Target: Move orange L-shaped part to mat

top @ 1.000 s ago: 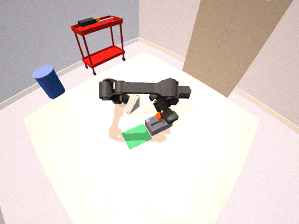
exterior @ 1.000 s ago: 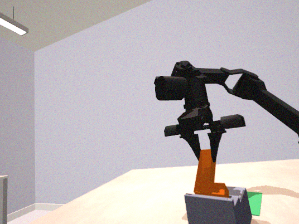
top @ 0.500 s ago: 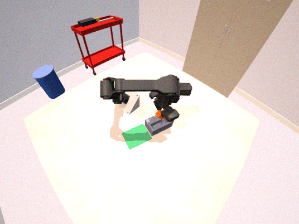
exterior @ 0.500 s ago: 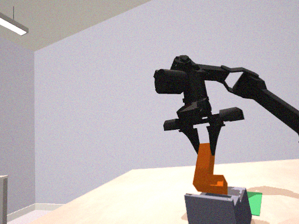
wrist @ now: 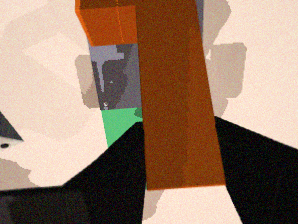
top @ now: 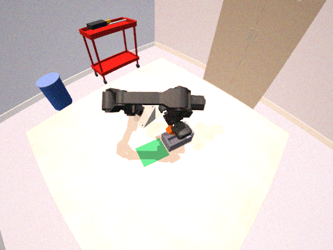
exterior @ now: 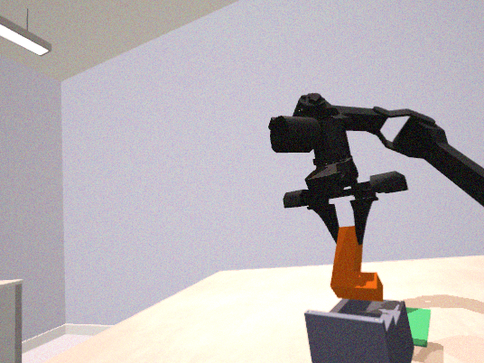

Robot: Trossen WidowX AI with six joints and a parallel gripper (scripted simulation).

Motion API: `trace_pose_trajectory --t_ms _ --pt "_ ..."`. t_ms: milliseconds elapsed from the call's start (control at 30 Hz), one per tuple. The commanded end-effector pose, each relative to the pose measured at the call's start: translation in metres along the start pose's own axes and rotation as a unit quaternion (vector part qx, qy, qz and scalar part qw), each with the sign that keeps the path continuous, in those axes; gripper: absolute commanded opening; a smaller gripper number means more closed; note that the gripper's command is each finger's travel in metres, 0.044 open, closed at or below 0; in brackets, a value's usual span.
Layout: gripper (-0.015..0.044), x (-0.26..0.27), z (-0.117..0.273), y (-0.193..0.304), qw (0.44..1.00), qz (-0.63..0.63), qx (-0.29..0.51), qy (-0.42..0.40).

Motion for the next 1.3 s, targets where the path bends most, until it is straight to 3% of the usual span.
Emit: trace_pose_trajectory --t_ms 0,833,1267 --pt "0.0000 0.005 0.000 0.015 1.000 0.003 0.001 0.004" --pt "0.0000 0.039 0.000 0.108 0.998 0.005 -0.030 0.047" --pt "0.0000 0.040 0.000 0.111 0.998 0.005 -0.031 0.048"
Point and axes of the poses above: the point midway between the two fingers, 35 mm back from their tips, its own z axis back along the fingers, its own x axis across the jaws, y = z × x, the point moved 2 cm from there along z, back along the fingers, and after that the axes turned 13 degrees about z, right-handed, at the moved point
